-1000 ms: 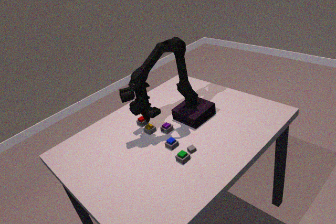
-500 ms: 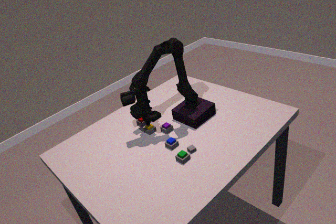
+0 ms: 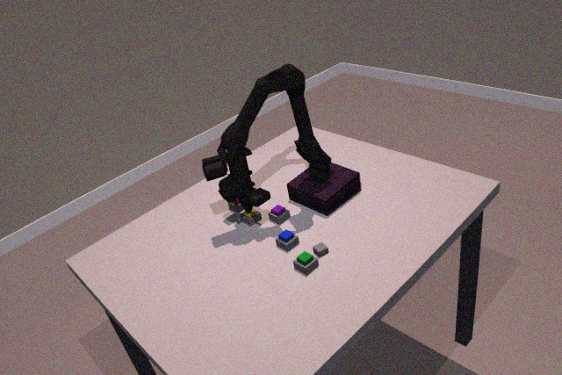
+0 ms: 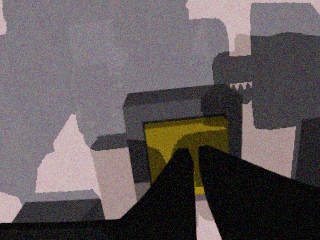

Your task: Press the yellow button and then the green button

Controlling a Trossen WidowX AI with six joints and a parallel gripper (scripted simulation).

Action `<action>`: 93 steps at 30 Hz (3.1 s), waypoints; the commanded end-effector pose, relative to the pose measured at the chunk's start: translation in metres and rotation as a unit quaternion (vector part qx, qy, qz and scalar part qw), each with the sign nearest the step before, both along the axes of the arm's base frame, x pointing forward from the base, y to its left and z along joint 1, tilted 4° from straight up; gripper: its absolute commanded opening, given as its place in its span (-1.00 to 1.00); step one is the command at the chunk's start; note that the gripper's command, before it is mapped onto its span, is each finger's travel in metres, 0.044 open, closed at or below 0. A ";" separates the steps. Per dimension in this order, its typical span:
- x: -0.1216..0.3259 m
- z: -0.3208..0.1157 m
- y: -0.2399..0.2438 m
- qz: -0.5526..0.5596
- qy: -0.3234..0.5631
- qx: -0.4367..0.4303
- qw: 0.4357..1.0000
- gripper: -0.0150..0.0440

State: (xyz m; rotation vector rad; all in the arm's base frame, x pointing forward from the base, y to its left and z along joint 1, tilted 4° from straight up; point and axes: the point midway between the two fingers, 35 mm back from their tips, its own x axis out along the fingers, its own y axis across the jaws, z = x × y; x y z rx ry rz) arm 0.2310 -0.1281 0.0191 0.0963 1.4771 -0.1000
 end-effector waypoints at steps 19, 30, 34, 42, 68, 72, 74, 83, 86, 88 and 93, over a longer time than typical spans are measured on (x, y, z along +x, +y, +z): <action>-0.004 0.055 0.000 -0.002 0.003 0.004 1.000 -0.42; 0.003 0.095 0.014 0.015 -0.005 0.006 1.000 -0.42; 0.029 0.099 0.044 0.030 -0.011 0.010 0.999 -0.42; 0.071 0.105 0.120 0.029 -0.008 0.016 0.999 -0.42; 0.089 0.046 0.291 -0.002 -0.001 0.016 1.000 -0.42; 0.089 0.045 0.291 -0.002 -0.001 0.016 1.000 -0.42; 0.090 0.042 0.291 -0.002 -0.001 0.016 1.000 -0.42; 0.091 0.027 0.292 -0.002 -0.001 0.016 1.000 -0.42; 0.092 0.022 0.292 -0.002 -0.001 0.016 1.000 -0.42; 0.092 0.019 0.292 -0.002 -0.001 0.016 1.000 -0.42; 0.092 0.014 0.292 -0.002 -0.001 0.016 1.000 -0.42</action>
